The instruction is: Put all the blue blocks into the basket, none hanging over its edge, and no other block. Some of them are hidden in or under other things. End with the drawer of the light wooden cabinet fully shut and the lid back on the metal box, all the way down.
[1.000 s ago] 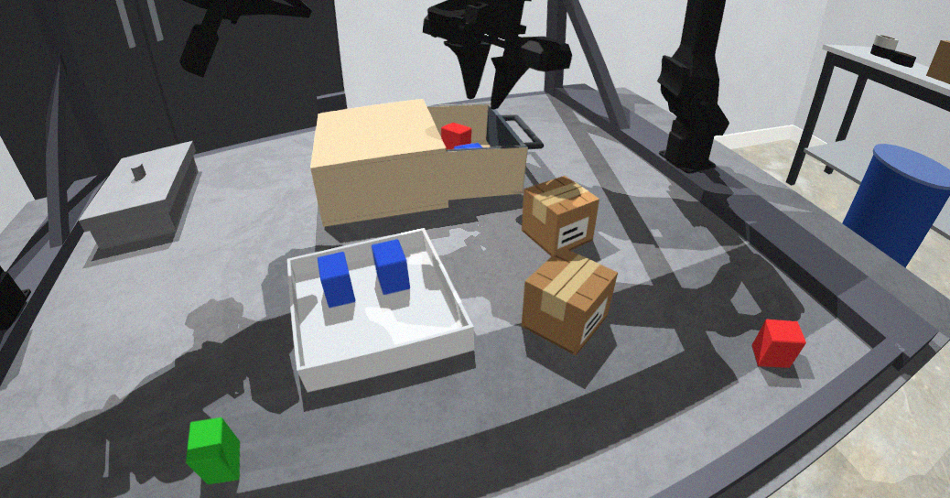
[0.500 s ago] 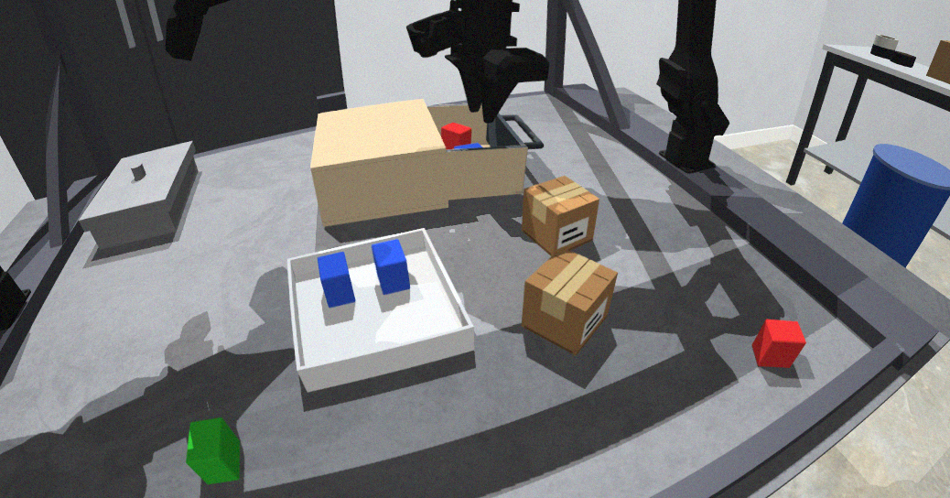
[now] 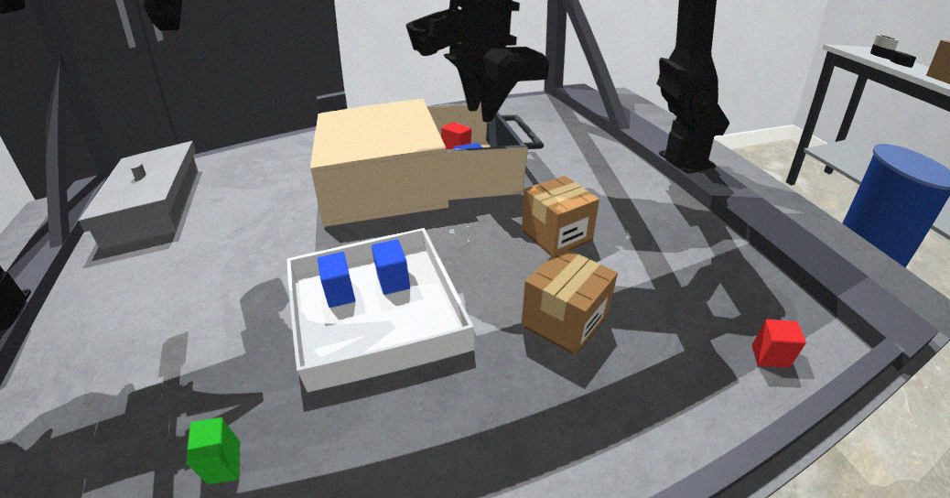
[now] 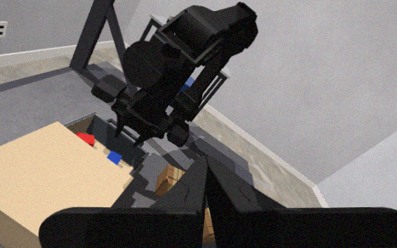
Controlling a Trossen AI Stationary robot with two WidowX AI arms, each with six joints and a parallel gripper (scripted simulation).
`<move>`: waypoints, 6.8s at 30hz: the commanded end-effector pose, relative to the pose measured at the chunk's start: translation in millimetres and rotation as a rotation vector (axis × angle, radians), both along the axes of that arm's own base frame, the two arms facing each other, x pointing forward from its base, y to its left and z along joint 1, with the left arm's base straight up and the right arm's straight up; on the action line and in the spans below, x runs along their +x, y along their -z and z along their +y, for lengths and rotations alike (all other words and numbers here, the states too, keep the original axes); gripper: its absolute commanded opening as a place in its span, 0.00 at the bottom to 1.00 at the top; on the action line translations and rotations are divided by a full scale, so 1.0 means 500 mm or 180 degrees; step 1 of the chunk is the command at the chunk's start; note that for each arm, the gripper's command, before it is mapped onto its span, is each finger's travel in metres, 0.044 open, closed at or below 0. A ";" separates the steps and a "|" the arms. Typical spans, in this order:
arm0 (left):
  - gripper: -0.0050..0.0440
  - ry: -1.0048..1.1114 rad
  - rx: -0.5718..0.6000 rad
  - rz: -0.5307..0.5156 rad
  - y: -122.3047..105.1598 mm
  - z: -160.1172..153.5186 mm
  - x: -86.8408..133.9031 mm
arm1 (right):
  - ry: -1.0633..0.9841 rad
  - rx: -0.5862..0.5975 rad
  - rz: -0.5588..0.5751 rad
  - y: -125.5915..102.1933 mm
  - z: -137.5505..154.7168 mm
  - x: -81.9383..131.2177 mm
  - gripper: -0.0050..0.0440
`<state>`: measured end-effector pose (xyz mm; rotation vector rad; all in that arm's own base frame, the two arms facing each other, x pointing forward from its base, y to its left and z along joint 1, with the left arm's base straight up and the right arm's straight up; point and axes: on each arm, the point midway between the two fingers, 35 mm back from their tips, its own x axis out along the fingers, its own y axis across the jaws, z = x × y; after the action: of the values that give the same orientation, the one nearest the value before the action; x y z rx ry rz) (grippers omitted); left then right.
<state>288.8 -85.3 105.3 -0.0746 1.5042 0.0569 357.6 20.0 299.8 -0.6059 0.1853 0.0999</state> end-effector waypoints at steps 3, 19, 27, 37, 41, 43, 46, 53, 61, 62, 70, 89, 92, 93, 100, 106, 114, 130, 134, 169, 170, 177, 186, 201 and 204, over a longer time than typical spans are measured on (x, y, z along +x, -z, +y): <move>0.46 0.0025 -0.0003 -0.0043 0.007 -0.001 0.002 | 0.0102 0.0448 -0.0302 -0.036 -0.009 -0.023 0.00; 0.46 0.0026 -0.0006 -0.0051 0.052 -0.001 0.007 | 0.0232 0.2056 -0.0915 -0.071 -0.042 -0.099 0.00; 0.46 0.0027 -0.0008 -0.0048 0.079 -0.001 0.009 | 0.0248 0.1913 -0.0817 -0.061 -0.039 -0.088 0.00; 0.46 0.0029 -0.0010 -0.0047 0.097 -0.001 0.010 | 0.0224 0.1920 -0.0879 -0.077 -0.039 -0.093 0.00; 0.10 0.0027 -0.0032 -0.0119 0.081 -0.005 0.020 | 0.0224 0.1920 -0.0878 -0.077 -0.039 -0.093 0.00; 0.10 0.0028 -0.0031 -0.0119 0.081 -0.005 0.020 | 0.0224 0.1920 -0.0878 -0.077 -0.039 -0.093 0.00; 0.10 0.0027 -0.0030 -0.0116 0.081 -0.004 0.020 | 0.0224 0.1920 -0.0878 -0.077 -0.039 -0.093 0.00; 0.10 0.0027 -0.0030 -0.0115 0.081 -0.004 0.020 | 0.0224 0.1920 -0.0878 -0.077 -0.039 -0.093 0.00; 0.09 0.0030 -0.0039 -0.0138 0.057 -0.004 0.019 | 0.0224 0.1920 -0.0878 -0.077 -0.039 -0.093 0.00; 0.09 0.0029 -0.0039 -0.0138 0.054 -0.004 0.018 | 0.0224 0.1920 -0.0878 -0.077 -0.039 -0.093 0.00; 0.02 0.0030 -0.0044 -0.0143 0.036 -0.004 0.018 | 0.0224 0.1920 -0.0878 -0.077 -0.039 -0.093 0.00; 0.00 0.0033 -0.0045 -0.0142 -0.011 -0.003 0.016 | 0.0224 0.1920 -0.0878 -0.077 -0.039 -0.093 0.00; 0.00 0.0033 -0.0045 -0.0142 -0.021 -0.002 0.016 | 0.0224 0.1920 -0.0878 -0.077 -0.039 -0.093 0.00; 0.00 0.0033 -0.0045 -0.0142 -0.024 -0.002 0.016 | 0.0224 0.1920 -0.0878 -0.077 -0.039 -0.093 0.00; 0.00 0.0034 -0.0046 -0.0142 -0.045 -0.002 0.015 | 0.0224 0.1920 -0.0878 -0.077 -0.039 -0.093 0.00; 0.00 0.0030 -0.0059 -0.0206 -0.075 -0.003 0.021 | 0.0224 0.1920 -0.0878 -0.077 -0.039 -0.093 0.00; 0.00 0.0027 -0.0041 -0.0122 -0.174 -0.002 0.003 | 0.0224 0.1920 -0.0878 -0.077 -0.039 -0.093 0.00; 0.00 0.0185 0.0035 0.0020 -0.134 0.154 0.182 | 0.0224 0.1920 -0.0878 -0.077 -0.039 -0.093 0.00; 0.00 0.0221 0.0040 0.0075 -0.119 0.202 0.212 | 0.0224 0.1920 -0.0878 -0.077 -0.039 -0.093 0.00; 0.00 0.0346 0.0089 0.0067 -0.055 0.436 0.293 | 0.0224 0.1920 -0.0878 -0.077 -0.039 -0.093 0.00; 0.00 0.0346 0.0089 0.0067 -0.055 0.436 0.293 | 0.0224 0.1920 -0.0878 -0.077 -0.039 -0.093 0.00; 0.00 0.0342 0.0087 0.0065 -0.043 0.439 0.292 | 0.0224 0.1920 -0.0878 -0.077 -0.039 -0.093 0.00; 0.00 0.0346 0.0089 0.0055 -0.026 0.441 0.293 | 0.0224 0.1920 -0.0878 -0.077 -0.039 -0.093 0.00; 0.00 0.0344 0.0094 0.0039 -0.002 0.443 0.294 | 0.0224 0.1920 -0.0878 -0.077 -0.039 -0.093 0.00; 0.00 0.0345 0.0094 0.0036 -0.002 0.443 0.295 | 0.0224 0.1920 -0.0878 -0.077 -0.039 -0.093 0.00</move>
<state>434.1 133.8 86.4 0.0168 1.5696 -0.0200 315.1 -0.4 323.2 -0.0057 -0.0546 -0.0025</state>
